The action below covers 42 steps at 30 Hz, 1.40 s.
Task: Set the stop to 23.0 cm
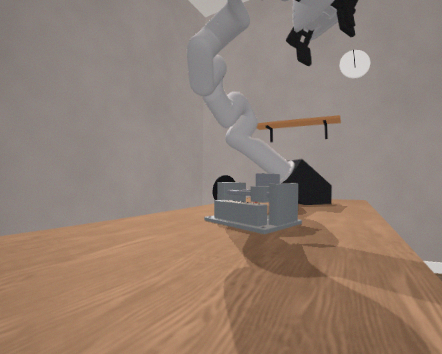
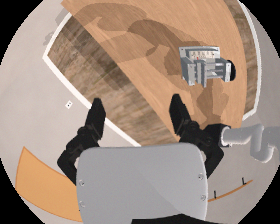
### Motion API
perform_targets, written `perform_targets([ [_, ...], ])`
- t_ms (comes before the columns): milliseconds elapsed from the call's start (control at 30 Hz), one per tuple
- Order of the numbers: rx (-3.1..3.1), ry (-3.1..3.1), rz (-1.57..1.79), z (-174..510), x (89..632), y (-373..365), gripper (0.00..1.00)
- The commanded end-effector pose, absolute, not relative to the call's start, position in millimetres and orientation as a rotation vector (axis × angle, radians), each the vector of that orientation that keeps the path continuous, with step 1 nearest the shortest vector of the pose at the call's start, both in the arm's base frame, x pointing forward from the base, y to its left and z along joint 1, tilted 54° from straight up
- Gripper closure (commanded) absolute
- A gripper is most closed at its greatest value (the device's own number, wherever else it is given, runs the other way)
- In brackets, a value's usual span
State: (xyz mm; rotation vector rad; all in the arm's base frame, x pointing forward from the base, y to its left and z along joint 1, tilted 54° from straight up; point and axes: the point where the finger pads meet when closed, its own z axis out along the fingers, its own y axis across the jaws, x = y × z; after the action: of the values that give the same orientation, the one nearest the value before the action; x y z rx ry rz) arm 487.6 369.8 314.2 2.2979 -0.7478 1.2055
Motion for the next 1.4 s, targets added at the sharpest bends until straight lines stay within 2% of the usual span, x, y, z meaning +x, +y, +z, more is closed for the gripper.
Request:
perform_targets([
  [0,2.303,-0.746,1.208,315.3,486.5,372.0,0.00],
  [1167,2.303,-0.749,1.209,315.9,486.0,371.4,0.00],
  [1367,2.283,-0.911,1.255,341.6,466.3,342.2,0.00],
])
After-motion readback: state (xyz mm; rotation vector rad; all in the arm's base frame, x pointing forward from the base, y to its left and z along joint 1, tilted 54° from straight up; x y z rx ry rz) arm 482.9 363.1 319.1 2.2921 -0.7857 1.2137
